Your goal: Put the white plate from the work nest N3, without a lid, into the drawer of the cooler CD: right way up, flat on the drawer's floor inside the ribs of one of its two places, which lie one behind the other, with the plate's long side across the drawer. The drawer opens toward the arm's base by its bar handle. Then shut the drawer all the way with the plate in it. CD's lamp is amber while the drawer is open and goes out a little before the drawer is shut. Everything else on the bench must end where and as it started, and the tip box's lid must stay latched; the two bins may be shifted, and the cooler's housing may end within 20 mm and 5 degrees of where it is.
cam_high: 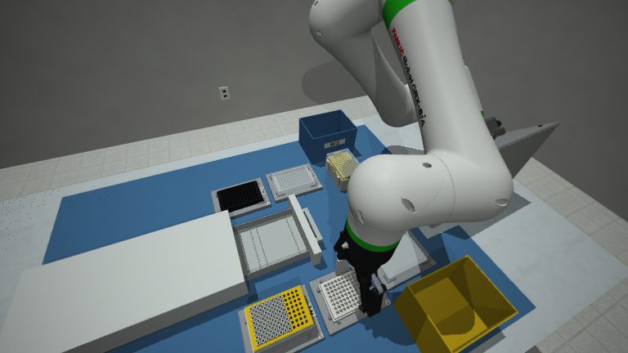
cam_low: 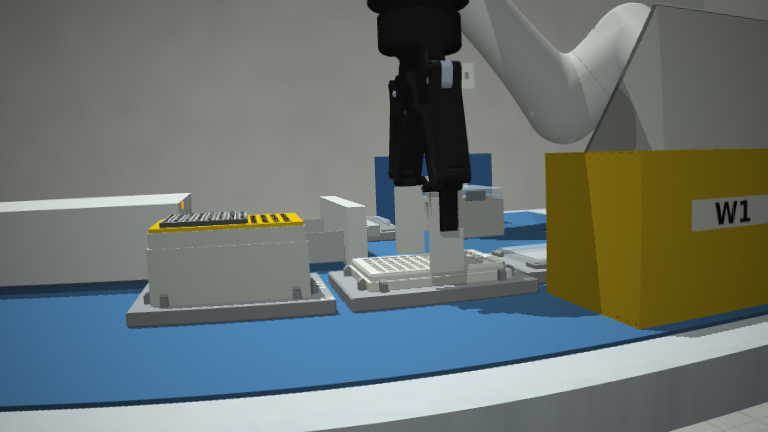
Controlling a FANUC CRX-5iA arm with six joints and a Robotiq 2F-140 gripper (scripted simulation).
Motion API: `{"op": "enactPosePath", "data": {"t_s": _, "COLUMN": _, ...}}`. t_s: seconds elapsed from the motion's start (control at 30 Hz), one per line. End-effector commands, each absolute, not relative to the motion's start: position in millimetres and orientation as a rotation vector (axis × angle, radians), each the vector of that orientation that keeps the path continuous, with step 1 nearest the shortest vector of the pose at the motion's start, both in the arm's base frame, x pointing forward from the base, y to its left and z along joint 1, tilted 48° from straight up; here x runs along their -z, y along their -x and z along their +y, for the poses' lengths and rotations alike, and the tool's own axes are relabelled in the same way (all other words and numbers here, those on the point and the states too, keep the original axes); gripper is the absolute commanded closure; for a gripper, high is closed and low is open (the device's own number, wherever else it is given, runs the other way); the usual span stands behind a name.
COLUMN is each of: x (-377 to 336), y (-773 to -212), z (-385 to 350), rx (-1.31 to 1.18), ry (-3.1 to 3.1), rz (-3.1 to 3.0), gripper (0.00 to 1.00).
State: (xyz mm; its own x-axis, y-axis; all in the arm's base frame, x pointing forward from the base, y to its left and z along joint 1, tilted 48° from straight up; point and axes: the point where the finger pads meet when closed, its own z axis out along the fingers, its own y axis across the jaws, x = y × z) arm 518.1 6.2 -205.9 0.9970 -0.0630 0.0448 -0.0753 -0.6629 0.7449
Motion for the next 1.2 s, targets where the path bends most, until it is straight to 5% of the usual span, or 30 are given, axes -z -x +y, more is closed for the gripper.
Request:
{"op": "enactPosePath", "data": {"t_s": 0.0, "x": 207.8, "y": -518.2, "z": 4.3, "rx": -0.02, "ry": -2.298, "rz": -0.095, "gripper": 0.34}}
{"op": "enactPosePath", "data": {"t_s": 1.17, "x": 213.2, "y": -518.0, "z": -1.7, "rx": -0.02, "ry": -2.298, "rz": -0.095, "gripper": 0.43}}
